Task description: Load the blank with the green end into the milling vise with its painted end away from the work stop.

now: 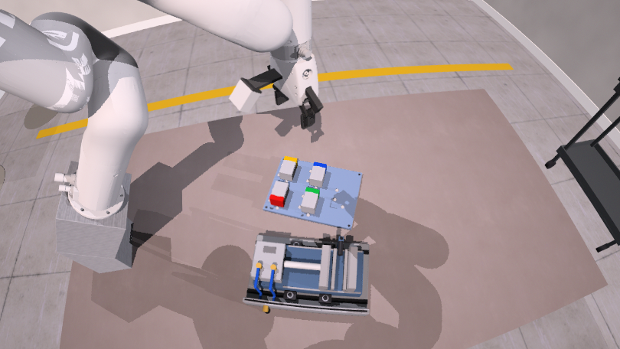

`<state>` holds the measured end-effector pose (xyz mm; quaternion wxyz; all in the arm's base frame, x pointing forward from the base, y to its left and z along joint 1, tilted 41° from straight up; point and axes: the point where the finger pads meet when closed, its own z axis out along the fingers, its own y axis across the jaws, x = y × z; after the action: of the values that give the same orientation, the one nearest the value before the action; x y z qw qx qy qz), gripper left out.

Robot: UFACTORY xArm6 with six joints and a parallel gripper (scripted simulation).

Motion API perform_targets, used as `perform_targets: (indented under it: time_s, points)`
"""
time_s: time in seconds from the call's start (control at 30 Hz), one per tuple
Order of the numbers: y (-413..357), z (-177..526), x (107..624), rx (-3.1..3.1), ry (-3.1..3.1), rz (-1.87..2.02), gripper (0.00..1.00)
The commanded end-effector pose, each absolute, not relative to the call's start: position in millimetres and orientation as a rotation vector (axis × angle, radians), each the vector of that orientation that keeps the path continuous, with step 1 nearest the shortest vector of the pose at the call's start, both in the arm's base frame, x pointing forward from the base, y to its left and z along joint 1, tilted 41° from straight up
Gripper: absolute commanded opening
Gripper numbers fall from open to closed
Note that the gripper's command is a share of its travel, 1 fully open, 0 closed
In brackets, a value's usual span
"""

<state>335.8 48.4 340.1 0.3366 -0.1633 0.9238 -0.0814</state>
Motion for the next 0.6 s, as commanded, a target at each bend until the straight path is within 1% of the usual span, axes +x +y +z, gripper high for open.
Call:
perform_targets:
  time_s: [0.0, 0.3, 0.57]
  points:
    - [48.5, 341.8, 336.1, -0.397, 2.409, -0.202, 1.0]
    - [48.5, 341.7, 336.1, -0.144, 2.43, -0.115, 1.0]
    - [48.5, 341.7, 336.1, -0.128, 2.43, -0.105, 1.0]
